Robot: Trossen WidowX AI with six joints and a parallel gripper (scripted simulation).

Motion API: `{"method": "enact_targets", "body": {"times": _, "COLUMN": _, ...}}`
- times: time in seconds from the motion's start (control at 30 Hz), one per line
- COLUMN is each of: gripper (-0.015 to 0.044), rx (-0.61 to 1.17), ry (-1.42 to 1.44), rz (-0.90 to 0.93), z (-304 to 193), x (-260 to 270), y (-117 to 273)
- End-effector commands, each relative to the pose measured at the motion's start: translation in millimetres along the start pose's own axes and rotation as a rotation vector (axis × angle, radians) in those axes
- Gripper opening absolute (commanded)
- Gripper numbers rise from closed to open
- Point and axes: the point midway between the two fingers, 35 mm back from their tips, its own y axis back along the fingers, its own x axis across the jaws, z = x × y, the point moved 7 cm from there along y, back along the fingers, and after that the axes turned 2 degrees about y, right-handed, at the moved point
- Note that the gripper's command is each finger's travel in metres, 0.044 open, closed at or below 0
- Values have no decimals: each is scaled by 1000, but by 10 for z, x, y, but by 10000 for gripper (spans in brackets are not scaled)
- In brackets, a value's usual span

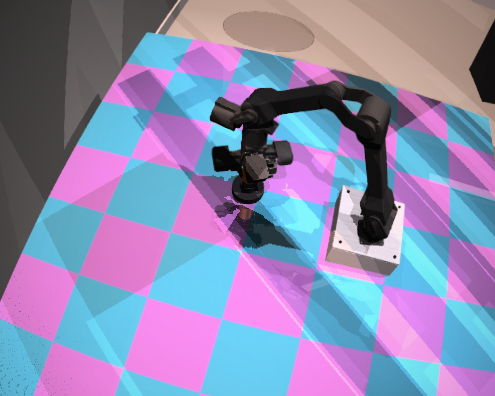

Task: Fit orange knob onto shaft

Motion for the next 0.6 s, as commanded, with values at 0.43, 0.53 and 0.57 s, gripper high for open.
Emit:
{"method": "enact_targets", "body": {"times": 0.43, "gripper": 0, "rx": 5, "ry": 6, "rz": 1, "z": -4, "x": -1, "y": -15}}
{"method": "enact_targets", "body": {"times": 0.53, "gripper": 0, "rx": 5, "ry": 6, "rz": 1, "z": -10, "x": -8, "y": 19}}
{"method": "enact_targets", "body": {"times": 0.57, "gripper": 0, "rx": 5, "ry": 6, "rz": 1, "z": -11, "x": -10, "y": 24}}
